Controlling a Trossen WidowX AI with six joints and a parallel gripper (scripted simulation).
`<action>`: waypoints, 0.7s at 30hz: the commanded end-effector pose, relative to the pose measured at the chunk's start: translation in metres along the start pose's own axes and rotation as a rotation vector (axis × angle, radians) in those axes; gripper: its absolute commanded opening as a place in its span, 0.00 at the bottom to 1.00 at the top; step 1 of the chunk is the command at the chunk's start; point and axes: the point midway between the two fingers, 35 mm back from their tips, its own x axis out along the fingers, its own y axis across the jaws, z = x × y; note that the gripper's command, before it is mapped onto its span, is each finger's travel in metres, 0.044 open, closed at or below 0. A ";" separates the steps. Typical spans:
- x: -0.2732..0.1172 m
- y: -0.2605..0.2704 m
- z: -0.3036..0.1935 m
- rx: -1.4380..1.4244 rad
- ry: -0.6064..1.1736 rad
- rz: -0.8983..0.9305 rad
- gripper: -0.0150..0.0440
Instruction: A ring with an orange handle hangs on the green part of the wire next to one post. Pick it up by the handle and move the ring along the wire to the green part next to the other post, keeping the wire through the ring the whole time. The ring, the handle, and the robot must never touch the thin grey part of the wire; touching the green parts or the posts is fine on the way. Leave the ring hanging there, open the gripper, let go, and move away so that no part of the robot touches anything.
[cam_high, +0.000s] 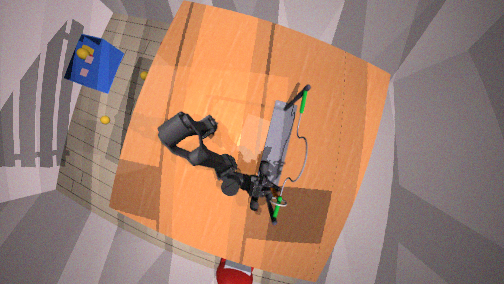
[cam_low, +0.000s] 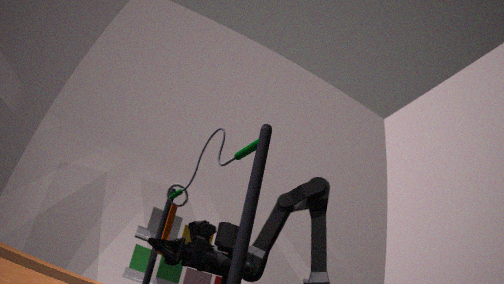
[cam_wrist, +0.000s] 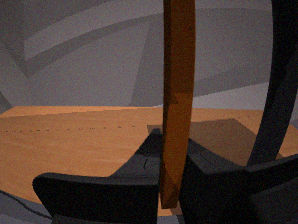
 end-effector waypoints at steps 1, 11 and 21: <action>0.000 -0.001 0.006 0.000 -0.006 -0.005 0.00; 0.000 -0.001 0.006 0.000 -0.006 -0.005 0.00; 0.001 0.005 0.006 0.000 -0.006 -0.005 0.00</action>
